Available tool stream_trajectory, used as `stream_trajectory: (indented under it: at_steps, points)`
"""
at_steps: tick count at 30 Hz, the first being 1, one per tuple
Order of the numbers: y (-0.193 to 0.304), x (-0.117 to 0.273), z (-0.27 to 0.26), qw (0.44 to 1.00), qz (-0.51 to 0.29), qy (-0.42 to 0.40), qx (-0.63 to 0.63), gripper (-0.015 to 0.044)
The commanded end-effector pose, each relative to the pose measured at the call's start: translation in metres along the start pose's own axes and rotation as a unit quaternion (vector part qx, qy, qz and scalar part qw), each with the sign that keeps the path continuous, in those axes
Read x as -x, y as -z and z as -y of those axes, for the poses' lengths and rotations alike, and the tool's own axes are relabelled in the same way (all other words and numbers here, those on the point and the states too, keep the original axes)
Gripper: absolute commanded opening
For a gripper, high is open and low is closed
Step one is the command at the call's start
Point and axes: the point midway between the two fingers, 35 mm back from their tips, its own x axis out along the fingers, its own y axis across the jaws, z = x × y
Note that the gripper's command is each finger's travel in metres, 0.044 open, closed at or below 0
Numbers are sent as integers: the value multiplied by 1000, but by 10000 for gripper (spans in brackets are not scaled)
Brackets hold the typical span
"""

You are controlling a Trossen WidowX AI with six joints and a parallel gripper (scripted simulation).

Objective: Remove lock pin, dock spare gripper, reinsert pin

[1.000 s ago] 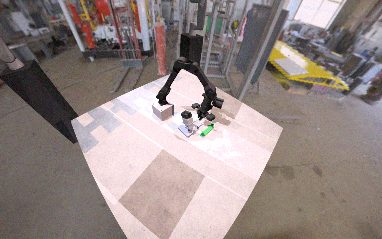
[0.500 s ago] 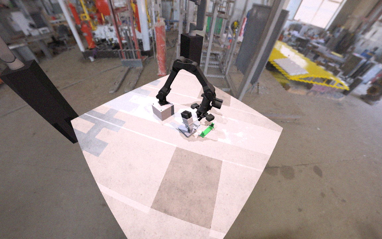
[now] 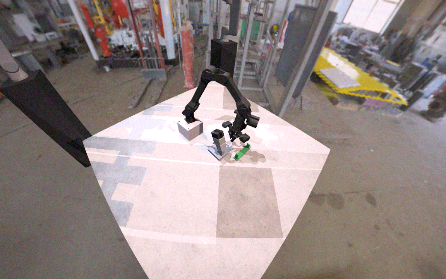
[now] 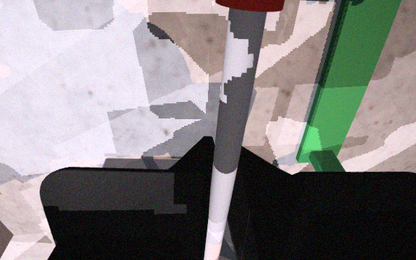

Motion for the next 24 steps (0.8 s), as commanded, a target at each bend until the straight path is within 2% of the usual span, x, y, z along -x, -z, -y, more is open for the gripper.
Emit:
stream_trajectory:
  at_steps: [1,24]
  points:
    - [4,-2,-1,1000,-3,0,2,0]
    - [13,-4,-1,1000,-2,3,2,0]
